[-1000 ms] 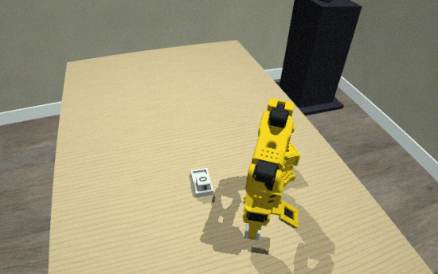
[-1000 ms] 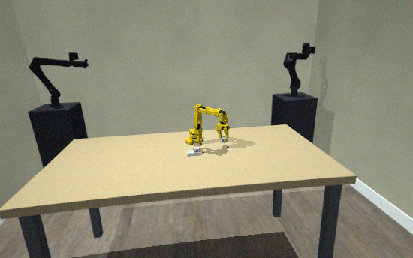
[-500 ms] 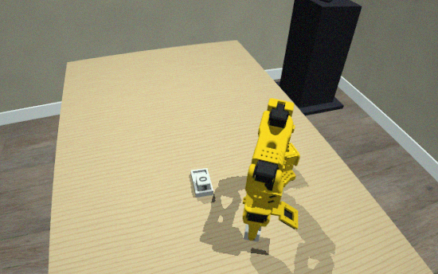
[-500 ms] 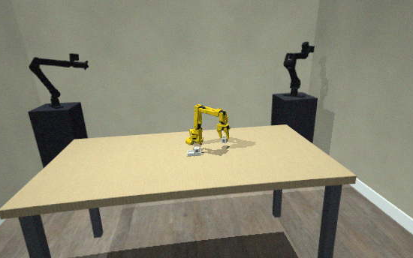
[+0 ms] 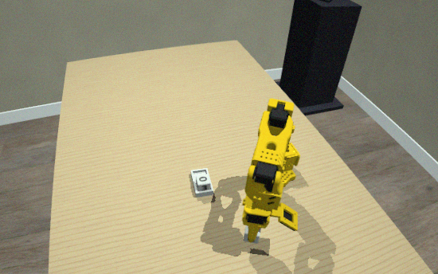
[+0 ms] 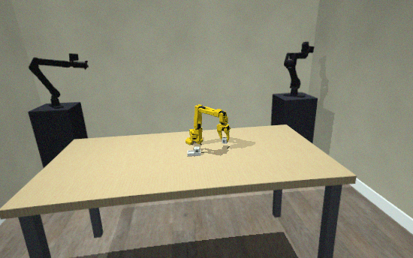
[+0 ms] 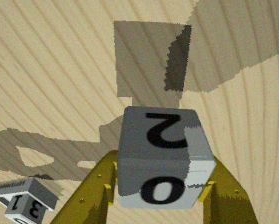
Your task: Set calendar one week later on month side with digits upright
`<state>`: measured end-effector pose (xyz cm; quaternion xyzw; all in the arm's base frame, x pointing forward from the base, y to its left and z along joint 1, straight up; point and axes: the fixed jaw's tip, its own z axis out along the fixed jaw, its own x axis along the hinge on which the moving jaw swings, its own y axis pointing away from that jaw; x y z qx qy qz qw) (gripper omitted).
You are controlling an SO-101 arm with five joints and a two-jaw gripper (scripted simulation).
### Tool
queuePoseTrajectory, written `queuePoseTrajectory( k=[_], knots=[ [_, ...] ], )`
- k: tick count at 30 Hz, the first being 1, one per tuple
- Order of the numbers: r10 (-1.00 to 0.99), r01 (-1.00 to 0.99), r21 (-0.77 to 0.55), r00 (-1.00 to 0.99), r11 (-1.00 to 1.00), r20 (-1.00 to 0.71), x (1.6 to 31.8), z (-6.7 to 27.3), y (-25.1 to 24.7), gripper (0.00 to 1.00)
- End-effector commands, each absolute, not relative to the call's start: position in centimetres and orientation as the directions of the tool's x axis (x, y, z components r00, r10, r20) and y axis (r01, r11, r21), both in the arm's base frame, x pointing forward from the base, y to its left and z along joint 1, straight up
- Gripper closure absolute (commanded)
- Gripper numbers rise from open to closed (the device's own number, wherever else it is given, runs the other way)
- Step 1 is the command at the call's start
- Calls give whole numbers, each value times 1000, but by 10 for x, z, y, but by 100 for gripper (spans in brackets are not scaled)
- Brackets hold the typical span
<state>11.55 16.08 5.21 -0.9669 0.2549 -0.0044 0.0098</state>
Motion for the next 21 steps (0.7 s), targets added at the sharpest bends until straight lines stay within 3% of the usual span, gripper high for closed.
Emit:
queuePoseTrajectory(
  k=[1, 21],
  knots=[
    [-492, -491, -44, 871, -870, 4, 116, 53, 164, 100],
    [-492, -491, -44, 871, -870, 4, 116, 45, 164, 100]
  ],
)
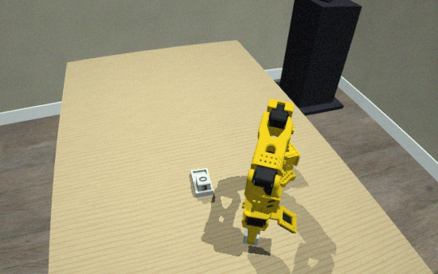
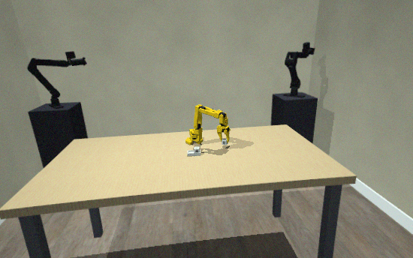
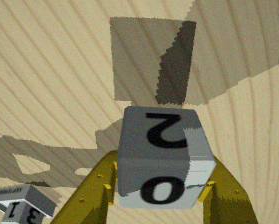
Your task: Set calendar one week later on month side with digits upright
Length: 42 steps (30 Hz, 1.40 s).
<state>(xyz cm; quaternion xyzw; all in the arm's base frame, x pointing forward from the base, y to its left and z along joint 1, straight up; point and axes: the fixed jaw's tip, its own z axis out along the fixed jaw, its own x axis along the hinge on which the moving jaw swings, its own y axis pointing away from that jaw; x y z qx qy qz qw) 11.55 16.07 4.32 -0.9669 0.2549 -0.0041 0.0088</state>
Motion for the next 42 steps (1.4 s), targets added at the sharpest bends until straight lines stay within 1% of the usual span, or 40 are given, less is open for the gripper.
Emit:
queuePoseTrajectory(
  k=[1, 42],
  knots=[
    [-492, -491, -44, 871, -870, 4, 116, 44, 164, 100],
    [-492, -491, -44, 871, -870, 4, 116, 32, 165, 100]
  ],
)
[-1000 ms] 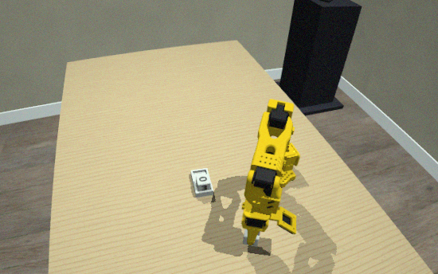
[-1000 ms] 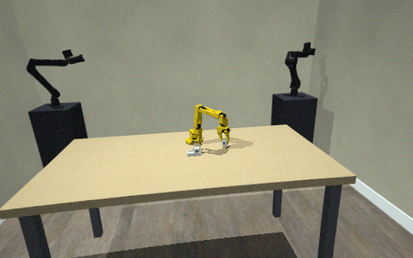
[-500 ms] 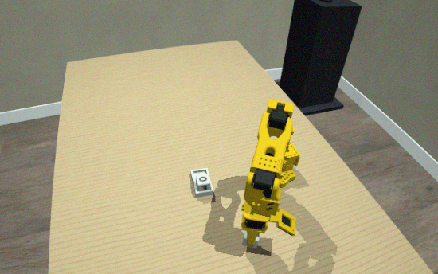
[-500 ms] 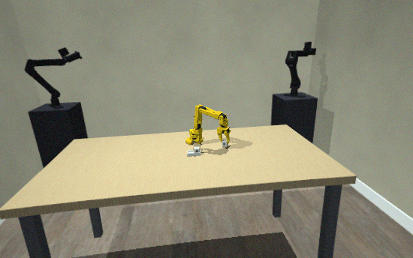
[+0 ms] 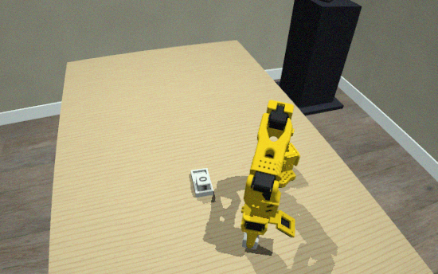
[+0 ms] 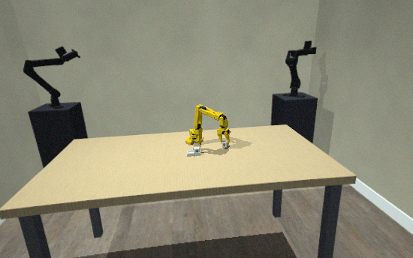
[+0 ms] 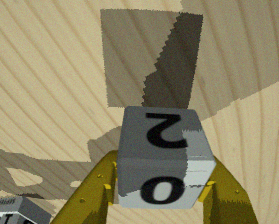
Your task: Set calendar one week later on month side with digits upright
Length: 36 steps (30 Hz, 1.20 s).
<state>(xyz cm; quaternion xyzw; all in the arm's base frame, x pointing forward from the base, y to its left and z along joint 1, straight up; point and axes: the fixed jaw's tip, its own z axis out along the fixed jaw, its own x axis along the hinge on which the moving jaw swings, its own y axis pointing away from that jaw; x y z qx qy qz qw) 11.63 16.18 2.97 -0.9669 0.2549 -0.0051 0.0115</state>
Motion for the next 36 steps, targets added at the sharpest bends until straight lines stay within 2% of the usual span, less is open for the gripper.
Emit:
queuePoseTrajectory(
  k=[1, 36],
  knots=[
    [-492, -491, -44, 871, -870, 4, 116, 31, 165, 100],
    [-492, -491, -44, 871, -870, 4, 116, 21, 165, 98]
  ],
)
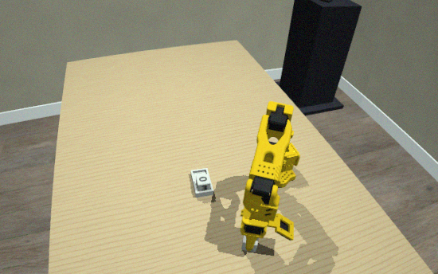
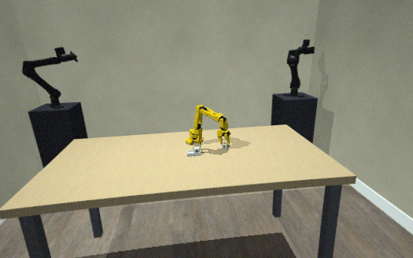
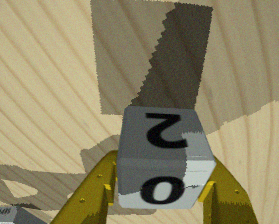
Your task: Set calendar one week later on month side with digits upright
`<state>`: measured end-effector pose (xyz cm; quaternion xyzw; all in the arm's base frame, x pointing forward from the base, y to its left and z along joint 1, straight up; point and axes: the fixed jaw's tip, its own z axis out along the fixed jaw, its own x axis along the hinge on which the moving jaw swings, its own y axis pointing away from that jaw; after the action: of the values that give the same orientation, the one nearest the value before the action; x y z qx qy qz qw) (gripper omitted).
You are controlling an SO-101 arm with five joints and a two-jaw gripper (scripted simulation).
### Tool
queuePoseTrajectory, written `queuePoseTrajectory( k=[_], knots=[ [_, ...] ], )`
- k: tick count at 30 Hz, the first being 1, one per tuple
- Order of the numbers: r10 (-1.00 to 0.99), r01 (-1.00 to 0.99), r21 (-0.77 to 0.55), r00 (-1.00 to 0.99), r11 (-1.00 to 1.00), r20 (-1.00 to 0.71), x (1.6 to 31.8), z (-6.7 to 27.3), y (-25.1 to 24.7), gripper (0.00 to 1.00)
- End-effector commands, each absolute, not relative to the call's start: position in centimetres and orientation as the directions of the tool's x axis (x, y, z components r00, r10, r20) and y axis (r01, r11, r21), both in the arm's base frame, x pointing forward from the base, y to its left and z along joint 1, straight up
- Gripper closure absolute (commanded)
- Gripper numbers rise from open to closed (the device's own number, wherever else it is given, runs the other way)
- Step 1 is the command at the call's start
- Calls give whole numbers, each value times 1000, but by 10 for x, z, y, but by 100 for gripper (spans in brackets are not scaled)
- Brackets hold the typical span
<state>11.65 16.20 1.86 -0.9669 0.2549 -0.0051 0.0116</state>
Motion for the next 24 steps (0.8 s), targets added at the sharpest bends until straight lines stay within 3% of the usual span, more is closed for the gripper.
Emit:
queuePoseTrajectory(
  k=[1, 8, 24],
  knots=[
    [-492, -491, -44, 871, -870, 4, 116, 21, 165, 96],
    [-492, -491, -44, 871, -870, 4, 116, 21, 165, 84],
    [-492, -491, -44, 871, -870, 4, 116, 21, 165, 78]
  ],
)
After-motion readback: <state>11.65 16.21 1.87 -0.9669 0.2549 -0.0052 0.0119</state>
